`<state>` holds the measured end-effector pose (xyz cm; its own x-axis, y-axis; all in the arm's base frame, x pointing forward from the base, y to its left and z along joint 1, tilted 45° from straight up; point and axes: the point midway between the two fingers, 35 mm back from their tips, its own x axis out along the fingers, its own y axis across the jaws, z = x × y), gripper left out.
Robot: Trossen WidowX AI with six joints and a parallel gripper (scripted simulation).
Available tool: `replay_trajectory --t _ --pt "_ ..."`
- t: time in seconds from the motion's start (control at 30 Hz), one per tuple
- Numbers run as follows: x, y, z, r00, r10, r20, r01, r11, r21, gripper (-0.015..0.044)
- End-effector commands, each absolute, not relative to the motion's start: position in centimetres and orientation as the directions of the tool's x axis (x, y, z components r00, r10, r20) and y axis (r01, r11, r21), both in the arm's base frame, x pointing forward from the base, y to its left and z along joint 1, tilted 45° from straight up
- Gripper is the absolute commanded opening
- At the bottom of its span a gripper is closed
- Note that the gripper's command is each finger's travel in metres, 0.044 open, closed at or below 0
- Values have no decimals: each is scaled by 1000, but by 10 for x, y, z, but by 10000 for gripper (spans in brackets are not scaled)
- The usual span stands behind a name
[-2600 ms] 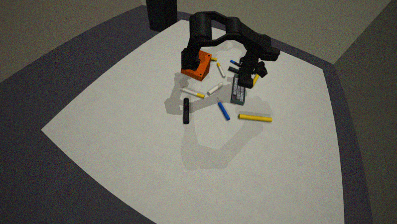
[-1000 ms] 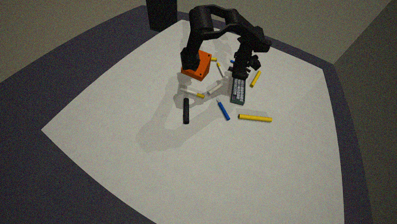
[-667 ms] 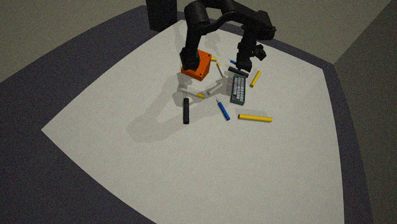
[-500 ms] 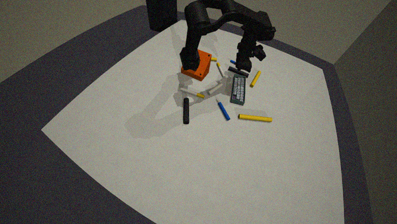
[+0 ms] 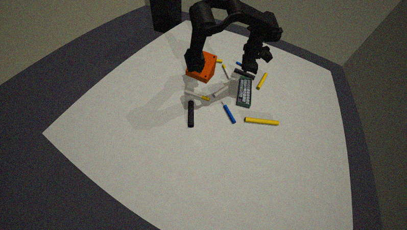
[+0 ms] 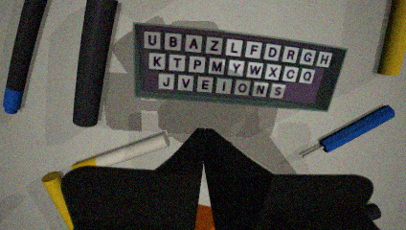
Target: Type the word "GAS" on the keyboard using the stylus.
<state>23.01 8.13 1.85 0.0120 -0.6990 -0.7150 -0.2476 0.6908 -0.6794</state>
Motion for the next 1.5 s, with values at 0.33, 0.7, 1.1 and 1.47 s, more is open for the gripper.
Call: replay_trajectory --t 0.33,0.7,1.1,1.47 --pt "249 45 44 -123 -649 -751 -725 576 -378 150" --pt "260 -18 86 -280 -529 -801 -959 111 261 150" --pt "252 -69 121 -359 -412 -837 -765 -385 517 150" --pt "249 -83 133 -370 -386 -845 -657 -534 532 150"
